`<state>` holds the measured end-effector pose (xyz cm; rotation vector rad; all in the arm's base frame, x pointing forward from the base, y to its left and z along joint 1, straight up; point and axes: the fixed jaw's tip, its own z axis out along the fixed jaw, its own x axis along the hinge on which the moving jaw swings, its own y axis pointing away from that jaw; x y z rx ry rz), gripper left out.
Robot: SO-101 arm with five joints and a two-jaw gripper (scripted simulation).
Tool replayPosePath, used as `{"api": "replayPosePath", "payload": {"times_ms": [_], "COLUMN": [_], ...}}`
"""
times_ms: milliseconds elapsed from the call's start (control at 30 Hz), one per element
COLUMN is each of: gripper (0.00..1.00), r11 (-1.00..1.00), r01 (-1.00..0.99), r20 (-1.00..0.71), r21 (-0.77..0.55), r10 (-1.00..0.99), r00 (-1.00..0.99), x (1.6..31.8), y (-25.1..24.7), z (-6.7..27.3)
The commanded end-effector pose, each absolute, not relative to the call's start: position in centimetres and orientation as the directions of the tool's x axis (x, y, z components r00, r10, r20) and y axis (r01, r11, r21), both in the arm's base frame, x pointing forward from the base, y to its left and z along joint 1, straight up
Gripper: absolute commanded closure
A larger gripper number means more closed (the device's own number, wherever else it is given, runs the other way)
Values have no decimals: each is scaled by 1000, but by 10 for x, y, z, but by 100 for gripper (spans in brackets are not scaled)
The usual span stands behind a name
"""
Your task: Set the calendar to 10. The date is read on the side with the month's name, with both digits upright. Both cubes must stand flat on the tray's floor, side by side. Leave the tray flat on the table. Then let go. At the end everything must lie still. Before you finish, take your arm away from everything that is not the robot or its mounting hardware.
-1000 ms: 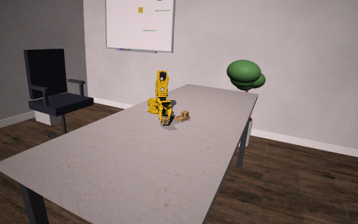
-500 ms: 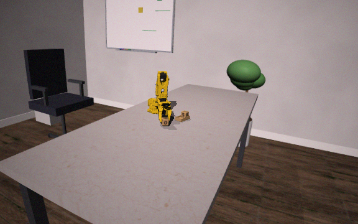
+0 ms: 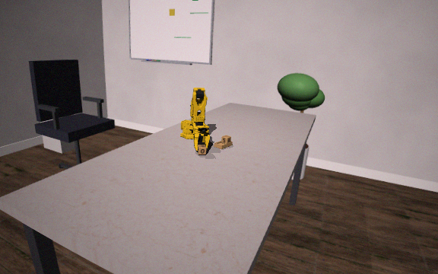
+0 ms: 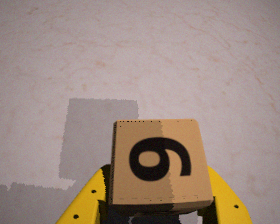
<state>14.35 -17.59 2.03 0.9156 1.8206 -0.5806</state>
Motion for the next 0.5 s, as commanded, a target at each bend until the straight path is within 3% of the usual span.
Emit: {"api": "replayPosePath", "payload": {"times_ms": [0,467], "gripper": [100,100], "r11": [600,600], "r01": [800,800], "r20": [-934,-934], "r21": [1,1], "r10": [286,286], "r00": [-213,-213], "x": [146,146], "y": [-182,-182], "z": [28,26]}}
